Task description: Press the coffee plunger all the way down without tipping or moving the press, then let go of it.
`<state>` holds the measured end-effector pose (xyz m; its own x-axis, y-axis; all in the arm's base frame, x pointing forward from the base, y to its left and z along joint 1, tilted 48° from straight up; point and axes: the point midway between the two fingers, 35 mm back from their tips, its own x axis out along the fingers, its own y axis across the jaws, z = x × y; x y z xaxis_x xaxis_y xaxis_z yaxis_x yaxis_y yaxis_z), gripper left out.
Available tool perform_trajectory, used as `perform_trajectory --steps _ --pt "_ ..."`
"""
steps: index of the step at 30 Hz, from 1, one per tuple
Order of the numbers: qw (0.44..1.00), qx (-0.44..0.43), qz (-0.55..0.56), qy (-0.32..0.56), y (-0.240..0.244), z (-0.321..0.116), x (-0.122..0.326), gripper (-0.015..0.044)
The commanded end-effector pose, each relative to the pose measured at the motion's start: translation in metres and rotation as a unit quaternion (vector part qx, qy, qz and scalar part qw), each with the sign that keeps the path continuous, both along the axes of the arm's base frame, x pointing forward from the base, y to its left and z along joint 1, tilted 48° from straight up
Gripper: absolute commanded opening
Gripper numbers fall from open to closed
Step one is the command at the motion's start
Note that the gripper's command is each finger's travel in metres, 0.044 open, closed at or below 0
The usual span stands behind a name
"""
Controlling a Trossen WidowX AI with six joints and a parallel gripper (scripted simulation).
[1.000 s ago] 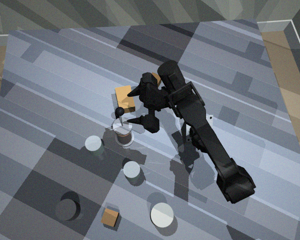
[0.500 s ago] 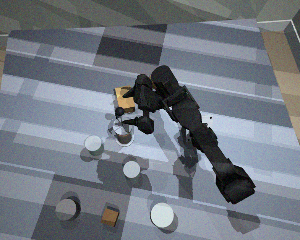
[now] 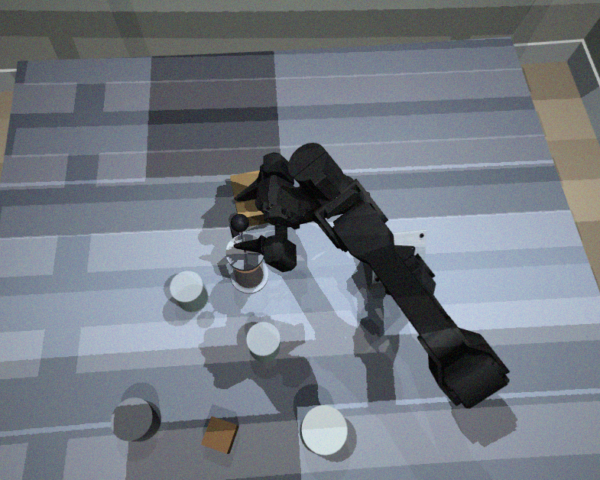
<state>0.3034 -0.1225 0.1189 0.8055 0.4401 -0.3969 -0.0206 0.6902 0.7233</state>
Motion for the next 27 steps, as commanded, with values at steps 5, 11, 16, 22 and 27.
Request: perform_trajectory --steps 5,11,16,22,27 --pt "1.000 0.003 -0.003 0.005 0.0011 -0.0030 -0.0002 0.0230" --pt "1.000 0.003 -0.003 0.005 0.0011 -0.0030 -0.0002 0.0131" --pt "1.000 0.003 -0.003 0.005 0.0011 -0.0030 -0.0002 0.0125" --pt "1.000 0.003 -0.003 0.005 0.0026 -0.0052 0.0001 0.0125" --pt "1.000 0.002 -0.002 0.006 0.0072 -0.0115 0.0009 0.0125"
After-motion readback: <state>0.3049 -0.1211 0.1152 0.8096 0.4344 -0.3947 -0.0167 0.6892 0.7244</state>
